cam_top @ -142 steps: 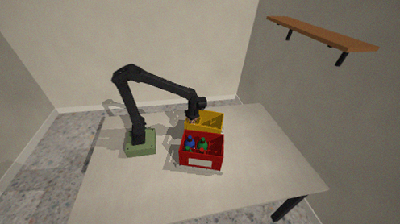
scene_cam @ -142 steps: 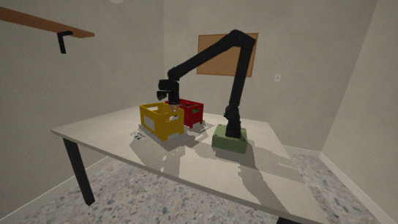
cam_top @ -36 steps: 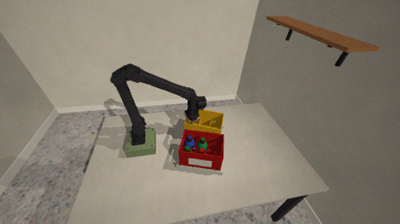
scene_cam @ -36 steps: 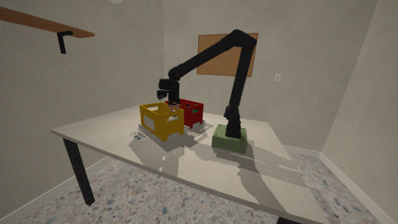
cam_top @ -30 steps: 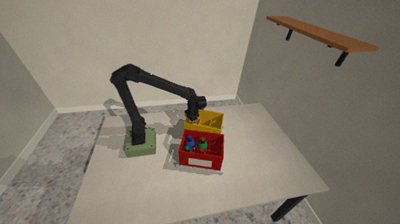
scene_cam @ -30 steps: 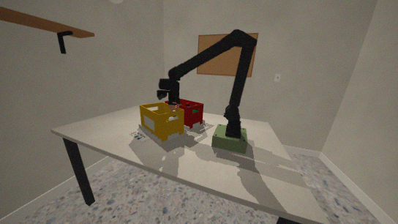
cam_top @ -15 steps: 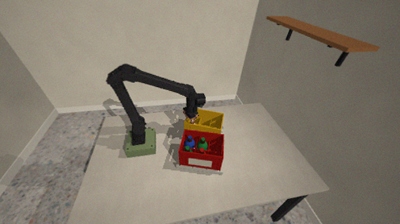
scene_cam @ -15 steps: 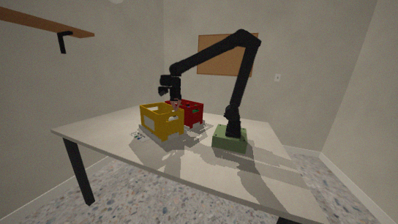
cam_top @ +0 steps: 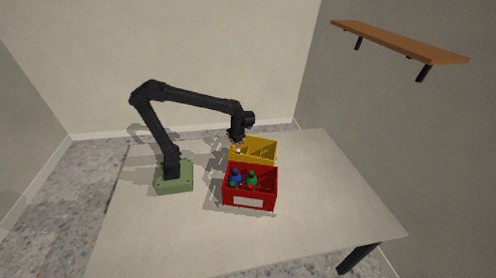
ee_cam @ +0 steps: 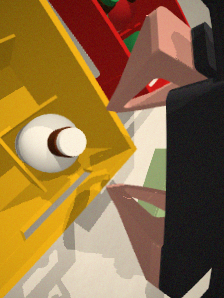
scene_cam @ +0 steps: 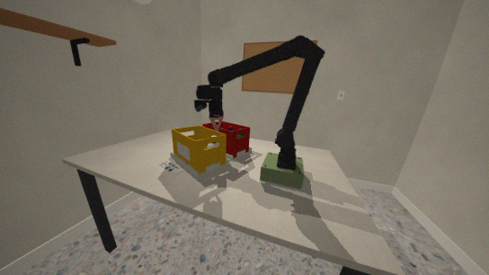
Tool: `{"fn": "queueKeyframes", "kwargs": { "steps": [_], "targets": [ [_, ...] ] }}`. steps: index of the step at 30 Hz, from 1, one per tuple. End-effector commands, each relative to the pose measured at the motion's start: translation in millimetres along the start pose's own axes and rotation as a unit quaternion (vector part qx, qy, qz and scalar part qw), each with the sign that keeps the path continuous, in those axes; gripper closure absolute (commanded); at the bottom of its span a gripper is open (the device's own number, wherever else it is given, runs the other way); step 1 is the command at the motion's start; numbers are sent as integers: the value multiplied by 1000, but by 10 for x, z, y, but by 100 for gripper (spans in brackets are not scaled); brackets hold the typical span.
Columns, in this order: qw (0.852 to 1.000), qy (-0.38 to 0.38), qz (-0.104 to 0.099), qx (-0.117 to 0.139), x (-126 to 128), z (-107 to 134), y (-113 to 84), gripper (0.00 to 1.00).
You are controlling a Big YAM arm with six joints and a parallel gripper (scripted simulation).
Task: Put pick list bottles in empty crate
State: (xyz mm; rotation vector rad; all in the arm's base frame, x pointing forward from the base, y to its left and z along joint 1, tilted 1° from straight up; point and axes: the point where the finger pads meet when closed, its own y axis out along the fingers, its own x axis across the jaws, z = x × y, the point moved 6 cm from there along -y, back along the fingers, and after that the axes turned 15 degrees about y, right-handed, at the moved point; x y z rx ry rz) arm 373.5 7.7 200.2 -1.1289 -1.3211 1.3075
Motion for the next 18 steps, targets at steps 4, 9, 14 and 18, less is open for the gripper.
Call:
{"fn": "queueKeyframes", "kwargs": {
  "steps": [4,9,14,18],
  "targets": [
    [999,0,4,-39,-32,-170,-460,39],
    [1000,0,2,-23,-49,-222,-376,39],
    [1000,0,3,-30,-60,-229,-440,39],
    [1000,-1,2,-25,-69,-255,-413,39]
  ]
}}
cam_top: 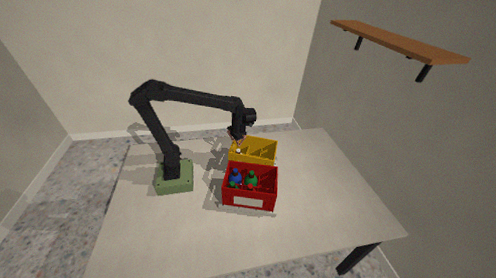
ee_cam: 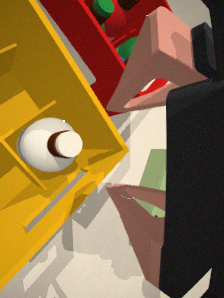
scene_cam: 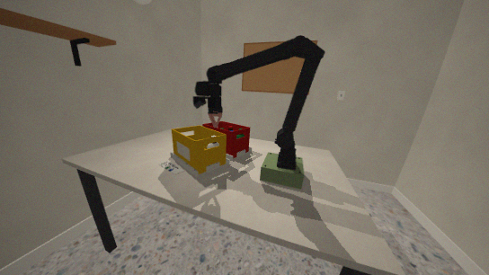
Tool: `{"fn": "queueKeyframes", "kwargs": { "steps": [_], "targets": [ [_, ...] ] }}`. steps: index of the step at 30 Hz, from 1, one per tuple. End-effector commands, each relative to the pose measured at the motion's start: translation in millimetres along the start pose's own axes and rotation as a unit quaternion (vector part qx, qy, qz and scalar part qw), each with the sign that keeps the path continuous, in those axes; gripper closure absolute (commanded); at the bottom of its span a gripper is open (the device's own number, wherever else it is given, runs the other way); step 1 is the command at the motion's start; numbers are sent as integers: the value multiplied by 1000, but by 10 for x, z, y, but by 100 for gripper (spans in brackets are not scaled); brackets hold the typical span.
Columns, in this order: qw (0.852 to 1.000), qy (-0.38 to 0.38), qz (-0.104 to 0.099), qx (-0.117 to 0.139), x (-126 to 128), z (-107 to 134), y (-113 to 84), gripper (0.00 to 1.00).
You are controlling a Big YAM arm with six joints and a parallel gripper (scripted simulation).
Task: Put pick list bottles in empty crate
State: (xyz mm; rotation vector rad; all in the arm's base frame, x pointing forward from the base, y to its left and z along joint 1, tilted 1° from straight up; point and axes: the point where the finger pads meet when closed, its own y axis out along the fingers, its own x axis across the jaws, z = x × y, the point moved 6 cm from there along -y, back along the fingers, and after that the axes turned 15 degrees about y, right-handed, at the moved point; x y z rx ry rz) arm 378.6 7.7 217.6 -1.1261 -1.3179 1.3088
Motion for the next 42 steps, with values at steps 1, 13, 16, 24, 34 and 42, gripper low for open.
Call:
{"fn": "queueKeyframes", "kwargs": {
  "steps": [1,13,16,24,34,42],
  "targets": [
    [1000,-1,3,-29,-62,-207,-252,39],
    [1000,-2,3,-30,-65,-224,-289,39],
    [1000,-2,3,-28,-70,-235,-275,39],
    [1000,-2,3,-29,-70,-243,-288,39],
    [1000,-2,3,-29,-73,-250,-302,39],
    [1000,-2,3,-30,-75,-259,-302,39]
  ]
}}
